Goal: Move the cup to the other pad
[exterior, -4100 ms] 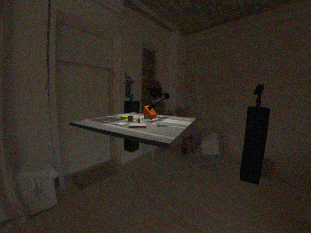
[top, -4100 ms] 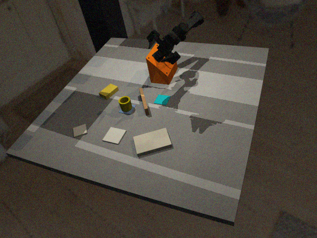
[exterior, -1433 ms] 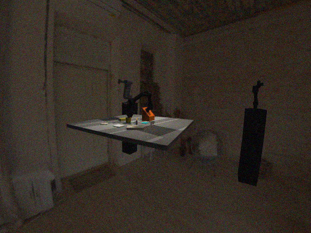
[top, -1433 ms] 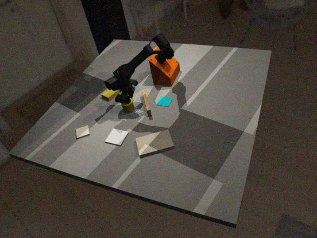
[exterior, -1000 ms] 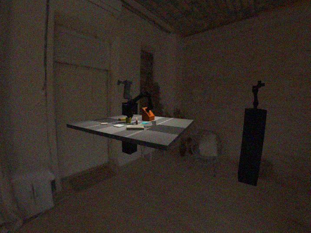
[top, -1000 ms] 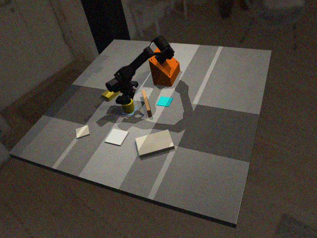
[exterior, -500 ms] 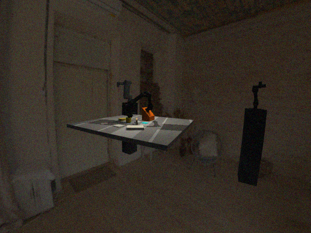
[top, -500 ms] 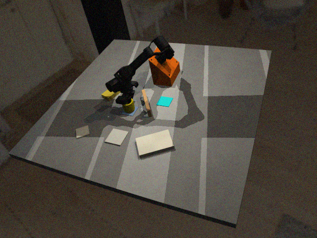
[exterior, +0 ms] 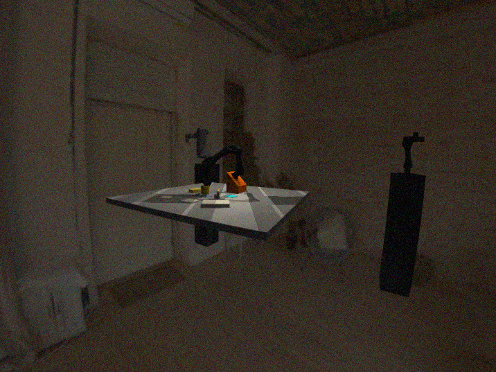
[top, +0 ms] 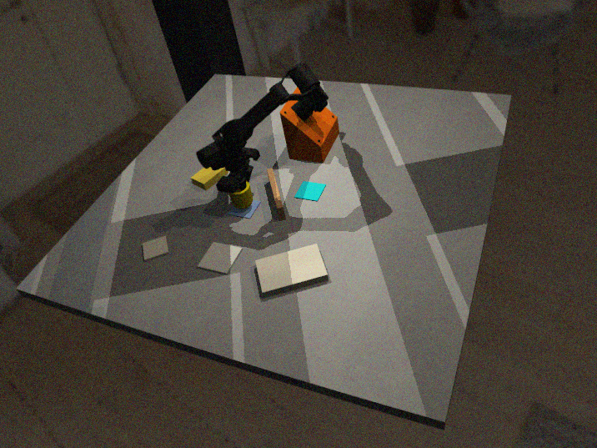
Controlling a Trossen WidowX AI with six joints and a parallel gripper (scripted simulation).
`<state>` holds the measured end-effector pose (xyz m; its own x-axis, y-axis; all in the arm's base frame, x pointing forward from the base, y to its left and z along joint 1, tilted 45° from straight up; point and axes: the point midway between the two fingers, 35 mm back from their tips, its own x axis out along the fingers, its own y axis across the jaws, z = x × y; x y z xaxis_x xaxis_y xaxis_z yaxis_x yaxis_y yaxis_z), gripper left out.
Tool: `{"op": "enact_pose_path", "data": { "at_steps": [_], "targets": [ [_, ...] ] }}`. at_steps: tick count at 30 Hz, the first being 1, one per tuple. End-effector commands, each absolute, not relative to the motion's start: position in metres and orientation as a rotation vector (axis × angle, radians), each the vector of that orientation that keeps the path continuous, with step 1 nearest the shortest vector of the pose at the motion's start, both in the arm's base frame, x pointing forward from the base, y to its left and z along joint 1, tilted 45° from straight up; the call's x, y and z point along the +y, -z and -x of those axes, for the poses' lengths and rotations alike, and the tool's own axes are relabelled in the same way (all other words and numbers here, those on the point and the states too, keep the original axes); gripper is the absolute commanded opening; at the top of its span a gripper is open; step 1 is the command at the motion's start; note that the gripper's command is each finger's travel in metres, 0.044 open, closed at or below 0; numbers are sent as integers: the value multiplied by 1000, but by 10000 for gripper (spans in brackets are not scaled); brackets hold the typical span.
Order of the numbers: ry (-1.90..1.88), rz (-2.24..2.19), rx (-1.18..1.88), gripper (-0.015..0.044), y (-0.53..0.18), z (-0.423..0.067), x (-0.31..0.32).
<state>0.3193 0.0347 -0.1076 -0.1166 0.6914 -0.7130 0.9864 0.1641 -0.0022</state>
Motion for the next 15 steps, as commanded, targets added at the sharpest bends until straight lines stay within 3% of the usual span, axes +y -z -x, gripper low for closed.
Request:
{"op": "enact_pose_path", "data": {
  "at_steps": [1, 15],
  "targets": [
    [664, -1587, 1860, 0, 95, -324, 20],
    [664, -1591, 1861, 0, 63, -329, -9]
  ]
}}
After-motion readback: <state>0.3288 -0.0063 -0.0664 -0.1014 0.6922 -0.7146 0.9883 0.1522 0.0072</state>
